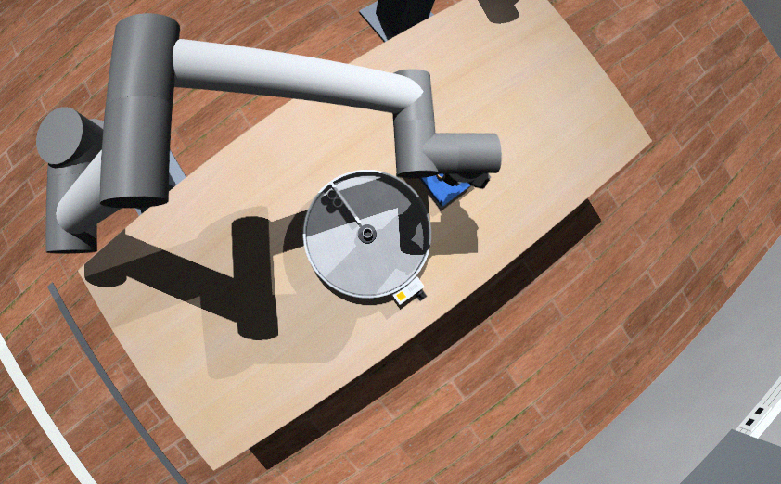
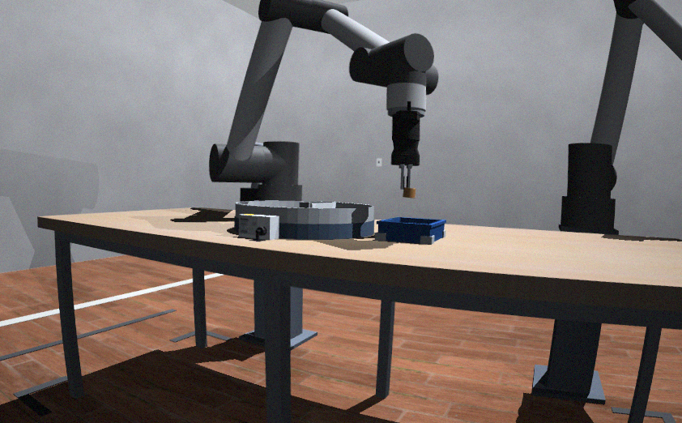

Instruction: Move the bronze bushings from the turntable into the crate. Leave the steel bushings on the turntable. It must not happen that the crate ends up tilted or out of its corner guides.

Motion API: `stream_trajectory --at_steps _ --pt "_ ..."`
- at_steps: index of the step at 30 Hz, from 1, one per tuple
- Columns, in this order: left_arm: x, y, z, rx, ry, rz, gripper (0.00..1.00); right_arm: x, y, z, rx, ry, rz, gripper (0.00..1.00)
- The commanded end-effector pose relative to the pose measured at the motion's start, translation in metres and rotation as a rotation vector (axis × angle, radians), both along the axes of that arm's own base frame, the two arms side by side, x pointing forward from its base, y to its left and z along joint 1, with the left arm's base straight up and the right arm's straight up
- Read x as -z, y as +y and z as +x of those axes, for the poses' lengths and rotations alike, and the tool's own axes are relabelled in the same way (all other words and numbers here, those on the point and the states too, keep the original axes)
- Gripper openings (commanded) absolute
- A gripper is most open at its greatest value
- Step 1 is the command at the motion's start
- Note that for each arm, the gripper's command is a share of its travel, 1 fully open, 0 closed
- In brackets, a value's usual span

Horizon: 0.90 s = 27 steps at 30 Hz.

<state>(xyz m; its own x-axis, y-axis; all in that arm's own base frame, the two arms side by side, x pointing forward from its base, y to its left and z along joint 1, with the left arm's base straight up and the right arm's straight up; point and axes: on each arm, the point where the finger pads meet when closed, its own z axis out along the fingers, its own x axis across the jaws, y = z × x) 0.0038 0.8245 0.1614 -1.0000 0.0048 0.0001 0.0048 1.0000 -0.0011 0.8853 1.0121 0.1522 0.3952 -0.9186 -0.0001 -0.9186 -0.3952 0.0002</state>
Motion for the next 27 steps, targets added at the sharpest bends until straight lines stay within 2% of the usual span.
stream_trajectory --at_steps 1,20,27 --pt "-0.001 0.000 0.000 0.000 0.000 0.001 1.00 -0.002 0.001 0.000 0.000 -0.001 0.001 0.00" --pt "-0.001 0.000 0.000 0.000 0.000 0.001 1.00 -0.001 0.001 0.000 0.000 -0.001 0.001 0.00" --pt "-0.001 0.000 0.000 0.000 0.000 0.001 1.00 0.016 0.001 0.000 0.000 -0.001 0.001 0.00"
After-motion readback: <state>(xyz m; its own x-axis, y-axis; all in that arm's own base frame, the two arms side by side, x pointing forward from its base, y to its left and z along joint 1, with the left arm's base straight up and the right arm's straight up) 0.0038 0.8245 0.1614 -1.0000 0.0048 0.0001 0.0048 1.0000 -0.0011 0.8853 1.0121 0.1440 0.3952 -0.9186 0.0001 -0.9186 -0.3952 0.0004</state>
